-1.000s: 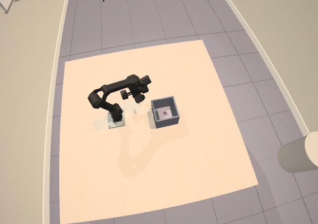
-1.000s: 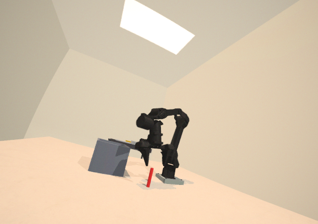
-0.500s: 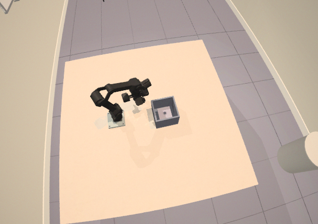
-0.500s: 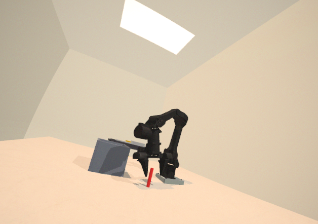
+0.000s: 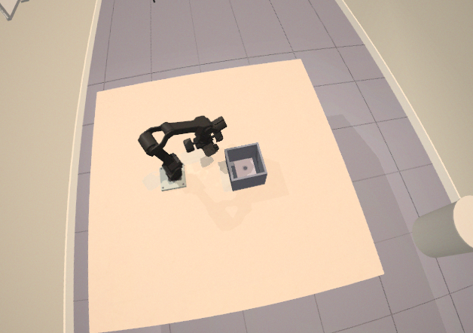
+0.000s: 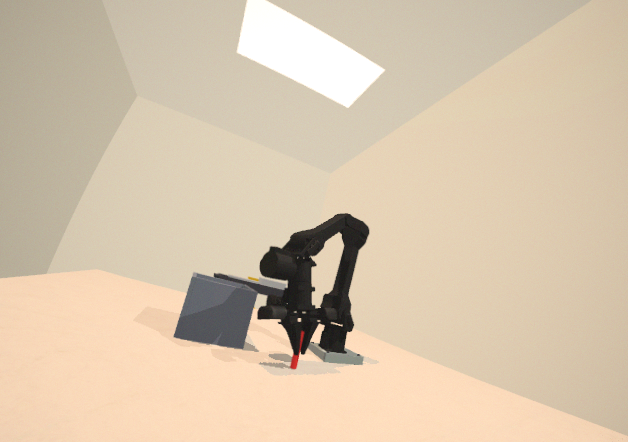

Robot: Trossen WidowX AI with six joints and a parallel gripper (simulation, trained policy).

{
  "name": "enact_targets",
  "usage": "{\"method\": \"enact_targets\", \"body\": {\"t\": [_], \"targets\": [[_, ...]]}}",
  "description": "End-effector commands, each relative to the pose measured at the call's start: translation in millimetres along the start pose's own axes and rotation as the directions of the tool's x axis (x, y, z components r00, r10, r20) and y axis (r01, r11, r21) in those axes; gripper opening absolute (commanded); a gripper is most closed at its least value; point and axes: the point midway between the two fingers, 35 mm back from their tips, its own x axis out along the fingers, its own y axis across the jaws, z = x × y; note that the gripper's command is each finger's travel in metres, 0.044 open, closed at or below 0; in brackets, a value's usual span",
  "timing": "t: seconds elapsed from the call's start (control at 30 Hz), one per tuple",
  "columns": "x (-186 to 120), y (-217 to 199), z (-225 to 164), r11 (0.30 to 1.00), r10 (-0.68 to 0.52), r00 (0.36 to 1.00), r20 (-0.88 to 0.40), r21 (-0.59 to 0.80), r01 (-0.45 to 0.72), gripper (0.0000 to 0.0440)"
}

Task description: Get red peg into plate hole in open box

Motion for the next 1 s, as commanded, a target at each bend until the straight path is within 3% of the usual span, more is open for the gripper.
{"method": "enact_targets", "body": {"t": [0.0,0.53,0.97], "targets": [[-6,6,-6,0.999,0.033,0.999,-0.029,-0.012,-0.033,0.0020],[-67,29,-27,0.968,0.230,0.966,-0.119,-0.068,-0.239,0.0000],[-138,37,-10,0.908,0.396,0.916,-0.058,-0.126,-0.400,0.0000]]}}
